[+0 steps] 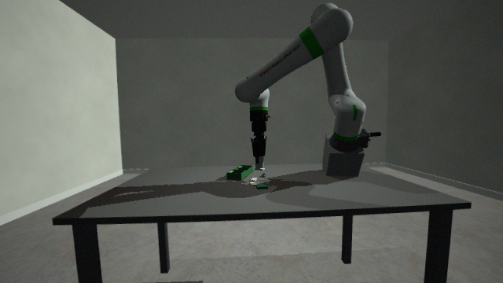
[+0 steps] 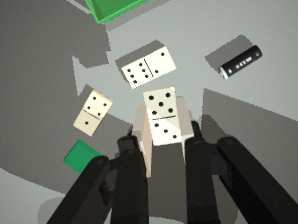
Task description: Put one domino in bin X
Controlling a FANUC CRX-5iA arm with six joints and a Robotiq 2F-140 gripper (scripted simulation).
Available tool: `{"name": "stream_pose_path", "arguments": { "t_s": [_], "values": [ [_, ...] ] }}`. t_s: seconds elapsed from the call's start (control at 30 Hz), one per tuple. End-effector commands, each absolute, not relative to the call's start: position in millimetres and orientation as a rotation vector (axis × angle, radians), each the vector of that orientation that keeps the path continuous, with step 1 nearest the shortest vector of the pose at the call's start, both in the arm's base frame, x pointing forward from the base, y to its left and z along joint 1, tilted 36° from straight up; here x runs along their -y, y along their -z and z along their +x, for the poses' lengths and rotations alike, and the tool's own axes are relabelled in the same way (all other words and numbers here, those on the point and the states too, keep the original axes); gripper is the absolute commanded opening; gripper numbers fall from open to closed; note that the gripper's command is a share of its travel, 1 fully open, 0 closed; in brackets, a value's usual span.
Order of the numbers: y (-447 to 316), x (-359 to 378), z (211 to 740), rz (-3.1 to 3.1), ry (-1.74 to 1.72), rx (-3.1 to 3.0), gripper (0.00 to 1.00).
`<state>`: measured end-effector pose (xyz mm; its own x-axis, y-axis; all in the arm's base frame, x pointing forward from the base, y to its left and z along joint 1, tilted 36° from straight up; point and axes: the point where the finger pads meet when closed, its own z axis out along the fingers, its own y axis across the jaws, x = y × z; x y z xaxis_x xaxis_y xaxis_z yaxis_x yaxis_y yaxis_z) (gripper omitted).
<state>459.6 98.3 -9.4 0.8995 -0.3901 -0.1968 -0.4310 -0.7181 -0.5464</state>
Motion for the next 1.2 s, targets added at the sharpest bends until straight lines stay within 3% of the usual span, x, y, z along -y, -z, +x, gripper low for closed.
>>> {"name": "stream_pose_path", "arguments": {
  "t_s": [0.0, 0.83, 1.17],
  "values": [
    [19, -83, 469, -2.455, -0.088, -0.587, 0.13],
    [86, 18, 523, -2.455, -0.088, -0.587, 0.13],
    [110, 54, 543, -2.327, -0.225, -1.008, 0.13]
  ]
}}
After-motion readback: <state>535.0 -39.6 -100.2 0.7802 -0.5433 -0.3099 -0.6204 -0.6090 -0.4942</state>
